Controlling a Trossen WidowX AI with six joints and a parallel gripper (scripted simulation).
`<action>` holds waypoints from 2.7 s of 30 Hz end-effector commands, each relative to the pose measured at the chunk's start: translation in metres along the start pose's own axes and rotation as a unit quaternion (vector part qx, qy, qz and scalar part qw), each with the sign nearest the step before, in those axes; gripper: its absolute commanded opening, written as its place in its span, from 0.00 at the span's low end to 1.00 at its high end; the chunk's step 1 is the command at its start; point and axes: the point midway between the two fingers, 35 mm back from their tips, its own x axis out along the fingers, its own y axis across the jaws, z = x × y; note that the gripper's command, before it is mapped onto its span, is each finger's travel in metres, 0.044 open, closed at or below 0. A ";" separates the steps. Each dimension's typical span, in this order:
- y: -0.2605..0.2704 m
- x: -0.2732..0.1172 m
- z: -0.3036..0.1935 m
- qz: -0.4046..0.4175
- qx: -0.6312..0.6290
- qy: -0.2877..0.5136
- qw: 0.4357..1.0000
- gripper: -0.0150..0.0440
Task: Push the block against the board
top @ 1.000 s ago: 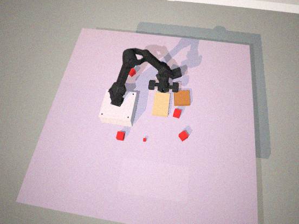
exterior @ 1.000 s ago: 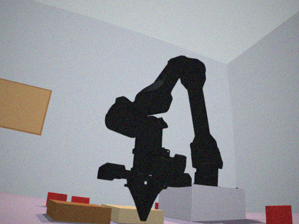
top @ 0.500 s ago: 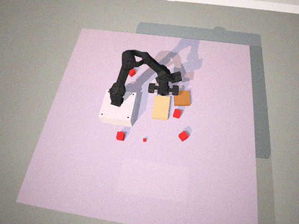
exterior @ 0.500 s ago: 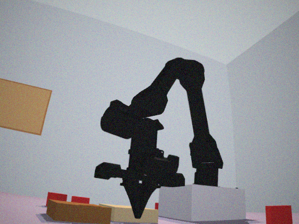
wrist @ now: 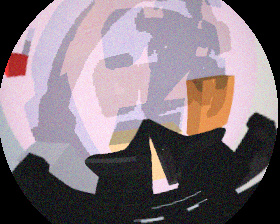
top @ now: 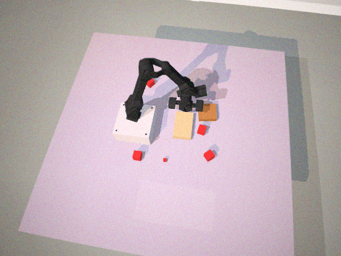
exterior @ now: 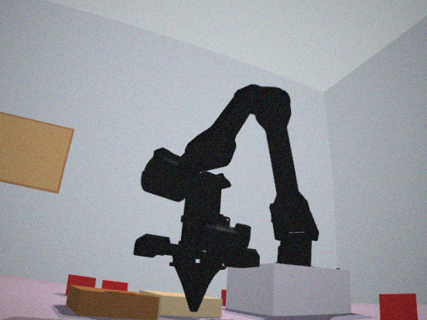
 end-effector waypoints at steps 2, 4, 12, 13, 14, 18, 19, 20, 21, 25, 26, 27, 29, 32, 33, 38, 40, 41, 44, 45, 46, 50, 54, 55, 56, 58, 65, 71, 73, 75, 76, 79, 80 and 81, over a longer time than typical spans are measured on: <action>0.004 0.002 -0.004 0.005 0.000 0.005 1.000 0.25; 0.004 0.002 -0.004 0.005 0.000 0.005 1.000 0.25; 0.004 0.002 -0.004 0.005 0.000 0.005 1.000 0.25; 0.004 0.002 -0.004 0.005 0.000 0.005 1.000 0.25; 0.004 0.002 -0.004 0.005 0.000 0.005 1.000 0.25; 0.004 0.002 -0.004 0.005 0.000 0.005 1.000 0.25; 0.004 0.002 -0.004 0.005 0.000 0.005 1.000 0.25; 0.004 0.002 -0.004 0.005 0.000 0.005 1.000 0.25; 0.004 0.002 -0.004 0.005 0.000 0.005 1.000 0.25; 0.004 0.002 -0.004 0.005 0.000 0.005 1.000 0.25; 0.004 0.002 -0.004 0.005 0.000 0.005 1.000 0.25; 0.004 0.002 -0.004 0.005 0.000 0.005 1.000 0.25; 0.004 0.002 -0.004 0.005 0.000 0.005 1.000 0.25; 0.004 0.002 -0.004 0.005 0.000 0.005 1.000 0.25; 0.004 0.002 -0.004 0.005 0.000 0.005 1.000 0.25; 0.004 0.002 -0.004 0.005 0.000 0.005 1.000 0.25; 0.004 0.002 -0.004 0.005 0.000 0.005 1.000 0.25; 0.004 0.002 -0.004 0.005 0.000 0.005 1.000 0.25; 0.004 0.002 -0.002 0.005 0.000 0.005 1.000 0.25; 0.004 0.002 -0.001 0.005 0.000 0.005 1.000 0.25; 0.004 0.002 0.000 0.005 0.000 0.005 1.000 0.25; 0.003 0.002 0.006 0.005 0.000 0.005 1.000 0.25; 0.002 0.002 0.013 0.005 0.000 0.005 1.000 0.25; 0.002 0.002 0.014 0.005 0.000 0.005 1.000 0.25; 0.002 0.002 0.016 0.005 0.000 0.005 1.000 0.25; 0.002 0.002 0.019 0.005 0.000 0.004 1.000 0.25; 0.001 0.002 0.031 0.005 0.000 0.004 1.000 0.25; 0.001 0.002 0.041 0.005 0.000 0.004 1.000 0.25; 0.001 0.002 0.044 0.005 0.000 0.003 1.000 0.25; 0.001 -0.010 0.040 0.005 -0.001 0.003 1.000 0.25; 0.001 -0.025 0.040 0.005 -0.001 0.003 1.000 0.25; 0.001 -0.053 0.040 0.005 0.000 0.004 1.000 0.25; 0.001 -0.053 0.040 0.005 0.000 0.004 1.000 0.25; 0.001 -0.053 0.040 0.005 0.000 0.004 1.000 0.25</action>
